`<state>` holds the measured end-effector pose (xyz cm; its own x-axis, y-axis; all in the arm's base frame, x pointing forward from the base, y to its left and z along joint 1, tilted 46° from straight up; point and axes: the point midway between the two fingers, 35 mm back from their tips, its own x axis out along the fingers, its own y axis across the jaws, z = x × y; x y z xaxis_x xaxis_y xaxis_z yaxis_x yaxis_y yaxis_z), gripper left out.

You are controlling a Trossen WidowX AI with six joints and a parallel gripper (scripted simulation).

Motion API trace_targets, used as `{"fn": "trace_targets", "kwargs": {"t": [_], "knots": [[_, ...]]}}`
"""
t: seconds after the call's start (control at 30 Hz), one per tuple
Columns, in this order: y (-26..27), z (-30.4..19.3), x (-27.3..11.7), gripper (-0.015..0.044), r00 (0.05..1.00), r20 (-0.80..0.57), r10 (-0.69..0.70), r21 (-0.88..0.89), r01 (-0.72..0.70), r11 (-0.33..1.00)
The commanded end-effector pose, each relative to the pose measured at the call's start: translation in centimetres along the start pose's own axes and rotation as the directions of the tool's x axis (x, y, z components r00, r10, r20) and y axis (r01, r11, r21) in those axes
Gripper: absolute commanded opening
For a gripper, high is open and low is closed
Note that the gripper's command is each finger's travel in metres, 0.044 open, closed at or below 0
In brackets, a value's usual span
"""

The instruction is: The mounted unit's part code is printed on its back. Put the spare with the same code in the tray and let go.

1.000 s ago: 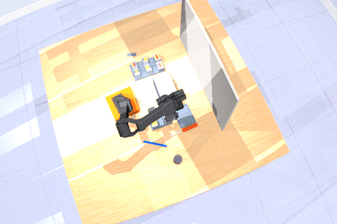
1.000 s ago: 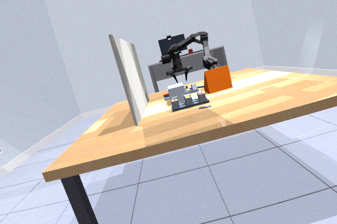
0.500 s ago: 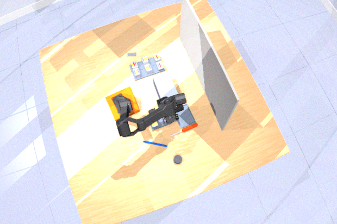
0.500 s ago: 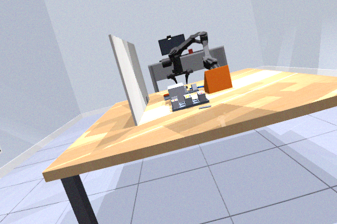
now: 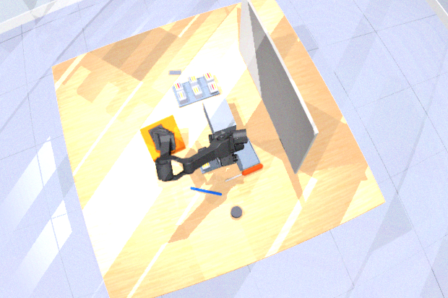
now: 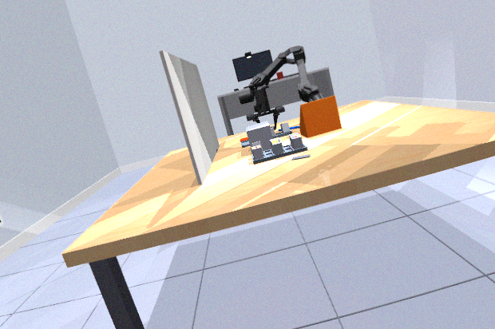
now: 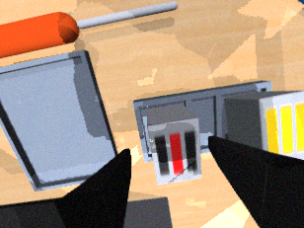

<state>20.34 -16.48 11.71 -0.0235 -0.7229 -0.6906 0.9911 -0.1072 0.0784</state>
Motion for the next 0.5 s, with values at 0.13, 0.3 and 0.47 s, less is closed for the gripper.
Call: {"fn": "trace_targets", "kwargs": {"t": [0.13,0.3,0.47], "knots": [[-0.3,0.0,1.4,0.03,1.0,0.0,-0.003,-0.009,0.003,1.0],[-0.4,0.1,2.2,0.03,1.0,0.004,-0.003,-0.01,0.003,1.0],[-0.5,0.2,2.4,0.03,1.0,0.005,-0.002,-0.01,0.002,1.0]]}}
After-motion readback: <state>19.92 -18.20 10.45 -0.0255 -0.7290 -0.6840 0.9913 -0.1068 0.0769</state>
